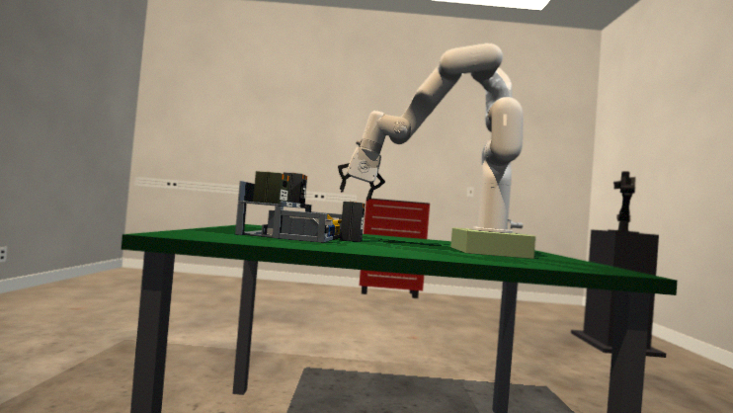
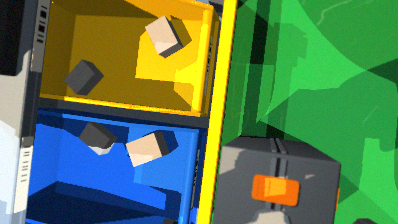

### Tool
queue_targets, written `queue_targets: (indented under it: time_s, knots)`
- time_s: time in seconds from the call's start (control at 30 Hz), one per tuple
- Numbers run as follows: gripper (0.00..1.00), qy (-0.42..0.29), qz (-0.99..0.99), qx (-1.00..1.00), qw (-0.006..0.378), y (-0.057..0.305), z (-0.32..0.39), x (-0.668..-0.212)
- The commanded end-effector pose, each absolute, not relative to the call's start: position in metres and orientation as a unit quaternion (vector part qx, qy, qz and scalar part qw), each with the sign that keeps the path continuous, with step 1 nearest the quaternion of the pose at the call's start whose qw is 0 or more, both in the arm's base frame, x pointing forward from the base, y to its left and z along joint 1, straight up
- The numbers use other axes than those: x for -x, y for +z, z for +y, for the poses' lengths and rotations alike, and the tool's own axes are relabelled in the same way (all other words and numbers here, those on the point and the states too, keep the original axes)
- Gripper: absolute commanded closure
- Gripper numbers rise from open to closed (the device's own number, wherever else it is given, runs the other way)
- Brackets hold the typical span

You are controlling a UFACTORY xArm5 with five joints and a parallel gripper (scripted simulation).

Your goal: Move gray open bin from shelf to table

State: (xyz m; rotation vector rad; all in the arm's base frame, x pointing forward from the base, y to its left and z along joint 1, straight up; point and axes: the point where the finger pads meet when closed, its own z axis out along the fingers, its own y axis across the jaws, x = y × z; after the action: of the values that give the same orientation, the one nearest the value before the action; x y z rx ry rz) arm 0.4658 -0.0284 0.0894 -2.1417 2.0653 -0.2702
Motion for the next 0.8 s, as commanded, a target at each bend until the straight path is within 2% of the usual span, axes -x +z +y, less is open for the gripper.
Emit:
queue_targets:
  time_s: [0.0, 0.77]
  knots:
    - [0.0, -0.094, 0.699, 0.707, 0.046, 0.0906, -0.0284, -0.4671]
    - [0.0, -0.001, 0.734, 0.679, 0.005, 0.0906, -0.0284, -0.4672]
